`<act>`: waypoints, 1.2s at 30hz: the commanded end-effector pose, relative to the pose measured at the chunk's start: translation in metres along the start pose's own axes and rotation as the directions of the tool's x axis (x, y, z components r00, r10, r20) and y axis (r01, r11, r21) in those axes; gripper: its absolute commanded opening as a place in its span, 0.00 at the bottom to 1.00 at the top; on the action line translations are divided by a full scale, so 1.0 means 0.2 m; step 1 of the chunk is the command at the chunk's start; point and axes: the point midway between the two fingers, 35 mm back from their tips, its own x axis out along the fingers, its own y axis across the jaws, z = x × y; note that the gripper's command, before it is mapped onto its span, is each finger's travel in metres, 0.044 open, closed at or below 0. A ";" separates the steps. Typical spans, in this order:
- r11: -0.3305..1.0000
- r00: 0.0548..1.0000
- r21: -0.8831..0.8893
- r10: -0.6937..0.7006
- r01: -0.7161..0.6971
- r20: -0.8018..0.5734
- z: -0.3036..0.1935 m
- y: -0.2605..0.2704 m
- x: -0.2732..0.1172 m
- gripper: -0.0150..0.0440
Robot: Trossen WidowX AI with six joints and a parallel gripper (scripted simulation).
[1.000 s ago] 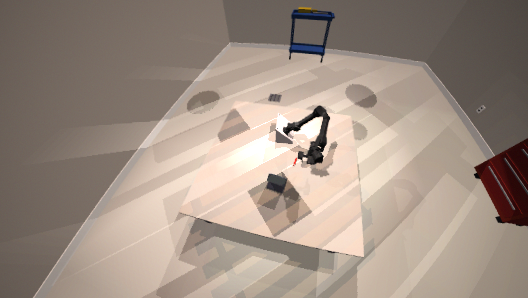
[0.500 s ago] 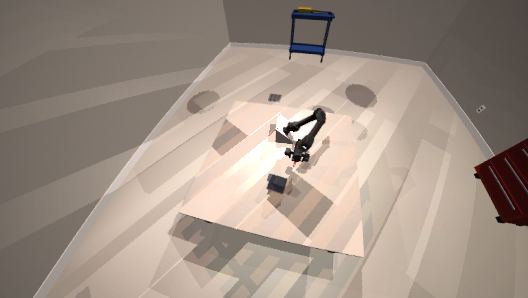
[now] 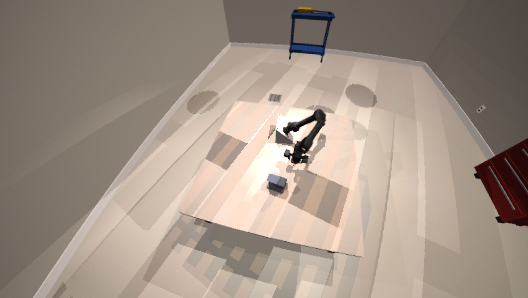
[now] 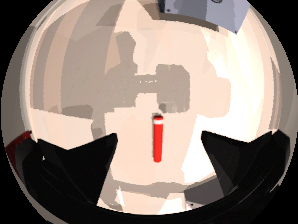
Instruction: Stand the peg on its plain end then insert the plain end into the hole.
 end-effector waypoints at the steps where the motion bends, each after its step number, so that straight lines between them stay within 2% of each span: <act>1: 1.000 1.000 0.012 0.001 0.000 -0.014 -0.01 -0.01 0.05 1.00; 29: 1.000 1.000 0.012 0.006 -0.006 -0.016 -0.03 0.00 0.26 1.00; 36: 1.000 1.000 0.012 0.006 -0.006 -0.016 -0.03 0.00 0.26 0.69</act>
